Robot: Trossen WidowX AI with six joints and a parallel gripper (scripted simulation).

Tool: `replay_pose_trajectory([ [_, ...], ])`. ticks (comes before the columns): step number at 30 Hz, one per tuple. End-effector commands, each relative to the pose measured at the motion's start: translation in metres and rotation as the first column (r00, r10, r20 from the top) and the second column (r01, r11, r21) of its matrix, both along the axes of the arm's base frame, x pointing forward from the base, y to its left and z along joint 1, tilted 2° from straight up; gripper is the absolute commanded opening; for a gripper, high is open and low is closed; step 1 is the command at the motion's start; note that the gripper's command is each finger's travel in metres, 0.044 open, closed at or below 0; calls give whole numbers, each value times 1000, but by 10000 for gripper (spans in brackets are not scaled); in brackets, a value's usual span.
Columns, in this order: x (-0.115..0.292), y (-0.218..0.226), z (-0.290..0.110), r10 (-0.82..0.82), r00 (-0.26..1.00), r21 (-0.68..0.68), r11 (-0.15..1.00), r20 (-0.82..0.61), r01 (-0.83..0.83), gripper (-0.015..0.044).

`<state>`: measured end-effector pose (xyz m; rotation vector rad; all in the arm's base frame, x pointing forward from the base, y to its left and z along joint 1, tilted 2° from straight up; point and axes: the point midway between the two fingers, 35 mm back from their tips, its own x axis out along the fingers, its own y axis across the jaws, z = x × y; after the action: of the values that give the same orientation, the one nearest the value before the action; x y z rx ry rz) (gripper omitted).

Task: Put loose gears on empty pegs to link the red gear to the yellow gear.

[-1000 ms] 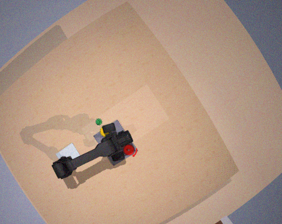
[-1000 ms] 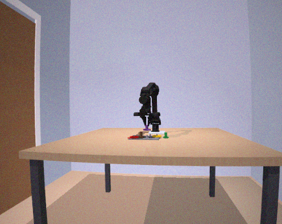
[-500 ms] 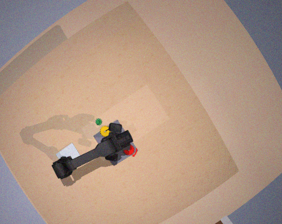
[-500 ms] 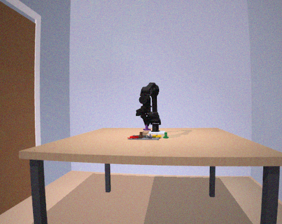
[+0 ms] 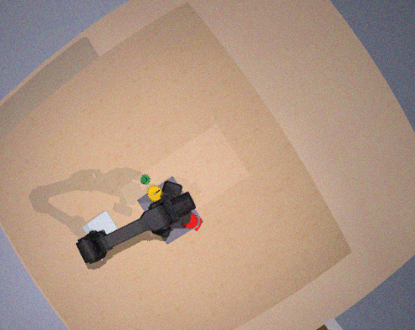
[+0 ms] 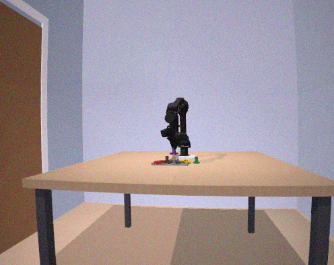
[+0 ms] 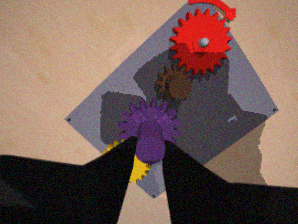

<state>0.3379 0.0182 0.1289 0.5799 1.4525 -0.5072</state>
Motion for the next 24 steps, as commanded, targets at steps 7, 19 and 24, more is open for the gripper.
replay_pose_trajectory([
  [7,0,0,-14,126,992,-6,992,2,-126,0],
  [19,2,1,-32,31,1000,0,1000,0,-31,0],
  [24,2,2,-39,-74,997,7,997,-3,74,0],
])
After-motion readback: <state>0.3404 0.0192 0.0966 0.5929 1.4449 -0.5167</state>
